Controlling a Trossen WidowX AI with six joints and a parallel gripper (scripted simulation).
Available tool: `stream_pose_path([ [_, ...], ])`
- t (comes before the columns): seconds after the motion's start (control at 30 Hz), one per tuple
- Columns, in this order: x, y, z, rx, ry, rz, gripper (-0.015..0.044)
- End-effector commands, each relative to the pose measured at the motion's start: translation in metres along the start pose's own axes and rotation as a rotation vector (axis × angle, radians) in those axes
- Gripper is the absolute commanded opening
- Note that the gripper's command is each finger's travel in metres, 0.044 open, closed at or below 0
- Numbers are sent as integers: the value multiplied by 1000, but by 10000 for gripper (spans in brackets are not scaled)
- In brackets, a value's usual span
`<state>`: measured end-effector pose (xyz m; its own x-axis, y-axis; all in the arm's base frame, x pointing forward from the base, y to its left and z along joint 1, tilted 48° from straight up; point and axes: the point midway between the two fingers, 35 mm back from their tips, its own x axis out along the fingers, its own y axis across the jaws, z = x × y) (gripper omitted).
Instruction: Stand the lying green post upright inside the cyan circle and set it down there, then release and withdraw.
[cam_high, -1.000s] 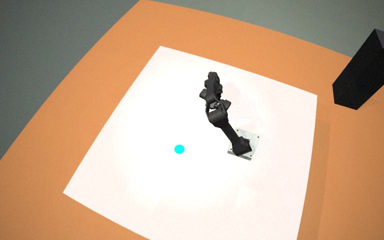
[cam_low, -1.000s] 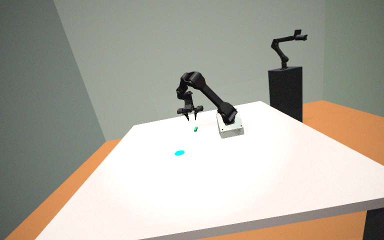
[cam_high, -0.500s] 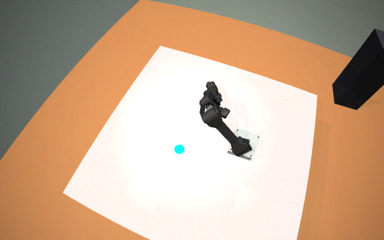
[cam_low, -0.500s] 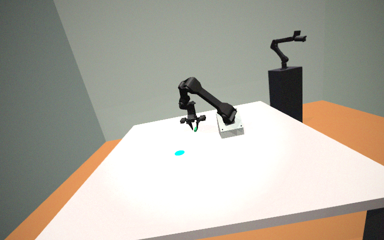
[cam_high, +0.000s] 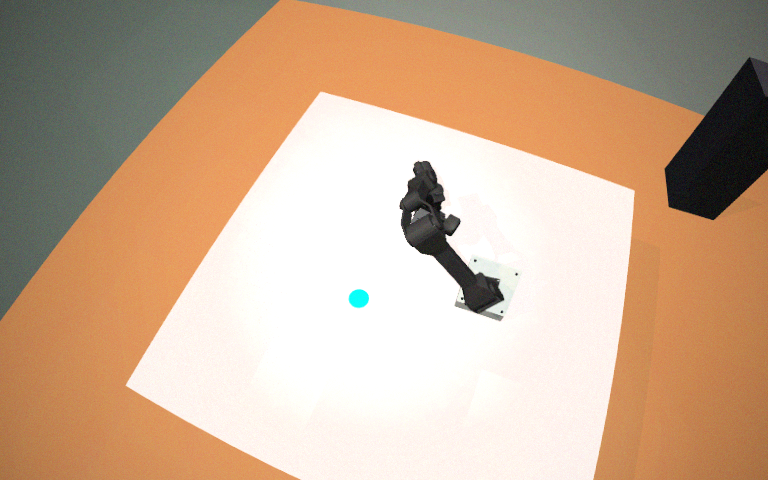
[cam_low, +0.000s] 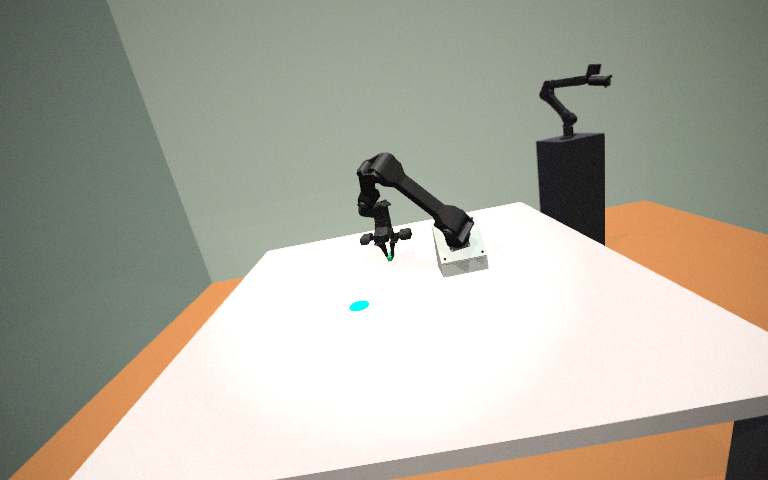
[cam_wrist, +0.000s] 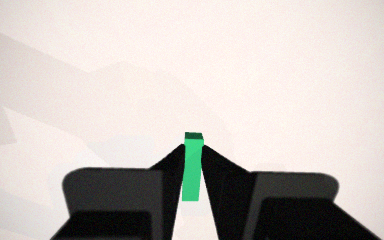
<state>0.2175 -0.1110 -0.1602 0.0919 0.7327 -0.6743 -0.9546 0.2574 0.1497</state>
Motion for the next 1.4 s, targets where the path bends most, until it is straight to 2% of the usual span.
stream_pose_path([
  [0.0,-14,-3,-2,-6,6,-2,23],
  [0.97,-105,1,0,-6,7,0,23],
  [1.37,-112,-10,16,100,20,-4,23],
])
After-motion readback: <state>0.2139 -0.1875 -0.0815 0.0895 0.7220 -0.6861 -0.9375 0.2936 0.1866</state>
